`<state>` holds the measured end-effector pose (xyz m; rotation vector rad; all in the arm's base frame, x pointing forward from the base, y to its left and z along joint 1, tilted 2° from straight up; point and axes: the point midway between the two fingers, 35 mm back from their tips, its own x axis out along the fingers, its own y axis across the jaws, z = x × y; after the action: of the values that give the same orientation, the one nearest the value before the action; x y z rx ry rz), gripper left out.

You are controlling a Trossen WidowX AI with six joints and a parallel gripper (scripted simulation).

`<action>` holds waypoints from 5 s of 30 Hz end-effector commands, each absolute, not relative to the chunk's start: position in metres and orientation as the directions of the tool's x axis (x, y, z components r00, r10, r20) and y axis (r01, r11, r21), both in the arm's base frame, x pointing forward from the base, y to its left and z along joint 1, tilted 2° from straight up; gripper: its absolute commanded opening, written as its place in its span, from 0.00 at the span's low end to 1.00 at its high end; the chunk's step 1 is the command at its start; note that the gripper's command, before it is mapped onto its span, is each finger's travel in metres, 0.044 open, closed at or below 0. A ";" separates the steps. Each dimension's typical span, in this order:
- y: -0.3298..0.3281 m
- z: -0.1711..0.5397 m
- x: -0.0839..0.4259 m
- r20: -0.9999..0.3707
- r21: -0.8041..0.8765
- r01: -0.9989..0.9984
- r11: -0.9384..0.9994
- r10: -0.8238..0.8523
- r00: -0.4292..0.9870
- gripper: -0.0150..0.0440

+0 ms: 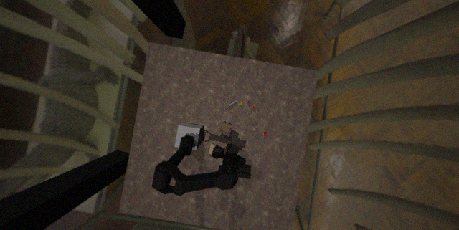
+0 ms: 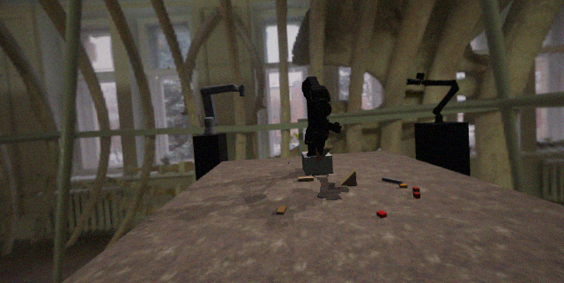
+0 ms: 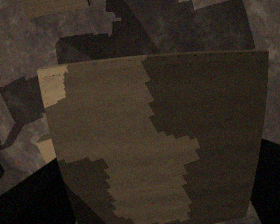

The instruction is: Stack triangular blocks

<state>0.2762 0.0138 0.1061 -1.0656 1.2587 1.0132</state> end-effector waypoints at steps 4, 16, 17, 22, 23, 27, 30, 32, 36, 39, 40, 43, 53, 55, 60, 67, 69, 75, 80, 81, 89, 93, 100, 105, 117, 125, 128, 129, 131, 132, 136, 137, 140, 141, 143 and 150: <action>0.040 0.112 0.251 -0.998 -0.054 -0.974 0.219 0.003 0.057 0.25; 0.072 0.114 0.208 -0.998 -0.052 -0.974 0.219 0.007 0.055 0.25; 0.073 0.114 0.207 -0.998 -0.052 -0.974 0.219 0.007 0.055 0.25; 0.075 0.108 0.208 -0.998 -0.052 -0.974 0.219 0.007 0.055 0.25; 0.077 0.104 0.210 -0.998 -0.052 -0.974 0.219 0.007 0.055 0.25; 0.085 0.086 0.214 -0.998 -0.052 -0.974 0.219 0.008 0.055 0.25; 0.090 0.073 0.216 -0.998 -0.052 -0.974 0.219 0.008 0.055 0.25; 0.094 0.065 0.217 -0.998 -0.052 -0.974 0.219 0.009 0.055 0.25; 0.100 0.047 0.218 -0.998 -0.052 -0.974 0.219 0.009 0.055 0.25; 0.102 0.041 0.218 -0.998 -0.052 -0.974 0.219 0.009 0.055 0.25; 0.102 0.041 0.218 -0.998 -0.052 -0.974 0.219 0.009 0.055 0.25; 0.097 0.041 0.220 -0.998 -0.052 -0.974 0.219 0.009 0.055 0.25; 0.109 0.014 0.225 -0.998 -0.052 -0.974 0.219 0.010 0.055 0.25; 0.110 0.013 0.225 -0.998 -0.052 -0.974 0.219 0.010 0.055 0.25; 0.109 0.014 0.225 -0.998 -0.057 -0.974 0.218 0.010 0.061 0.25; 0.109 0.014 0.225 -0.998 -0.056 -0.974 0.218 0.010 0.060 0.25; 0.109 0.014 0.225 -0.998 -0.056 -0.974 0.218 0.010 0.060 0.25; 0.110 0.014 0.224 -0.998 -0.058 -0.974 0.220 0.009 0.061 0.25; 0.110 0.014 0.224 -0.998 -0.059 -0.973 0.221 0.009 0.063 0.25; 0.110 0.014 0.224 -0.998 -0.059 -0.973 0.221 0.009 0.063 0.25; 0.110 0.014 0.224 -0.998 -0.061 -0.973 0.222 0.009 0.065 0.25; 0.110 0.013 0.224 -0.998 -0.061 -0.973 0.222 0.009 0.065 0.25; 0.112 0.009 0.225 -0.998 -0.061 -0.973 0.223 0.009 0.065 0.25; 0.113 0.006 0.226 -0.998 -0.061 -0.973 0.223 0.009 0.065 0.25; 0.116 -0.001 0.227 -0.998 -0.062 -0.973 0.223 0.009 0.065 0.25; 0.118 -0.006 0.228 -0.998 -0.062 -0.973 0.223 0.009 0.066 0.25; 0.118 -0.007 0.228 -0.998 -0.062 -0.973 0.223 0.009 0.066 0.25; 0.118 -0.007 0.228 -0.998 -0.062 -0.973 0.223 0.009 0.066 0.25; 0.118 -0.007 0.228 -0.998 -0.062 -0.973 0.223 0.009 0.066 0.25; 0.118 -0.007 0.228 -0.998 -0.062 -0.973 0.223 0.009 0.066 0.25; 0.118 -0.007 0.228 -0.998 -0.062 -0.973 0.223 0.009 0.066 0.25; 0.118 -0.007 0.228 -0.998 -0.062 -0.973 0.223 0.009 0.066 0.25; 0.118 -0.007 0.228 -0.998 -0.062 -0.973 0.224 0.009 0.066 0.25; 0.118 -0.007 0.228 -0.998 -0.062 -0.973 0.224 0.009 0.066 0.25; 0.118 -0.007 0.228 -0.998 -0.062 -0.973 0.224 0.009 0.066 0.25; 0.119 -0.008 0.228 -0.998 -0.062 -0.973 0.224 0.009 0.066 0.25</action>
<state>0.2275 0.1184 -0.0075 -1.0614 1.2487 1.0099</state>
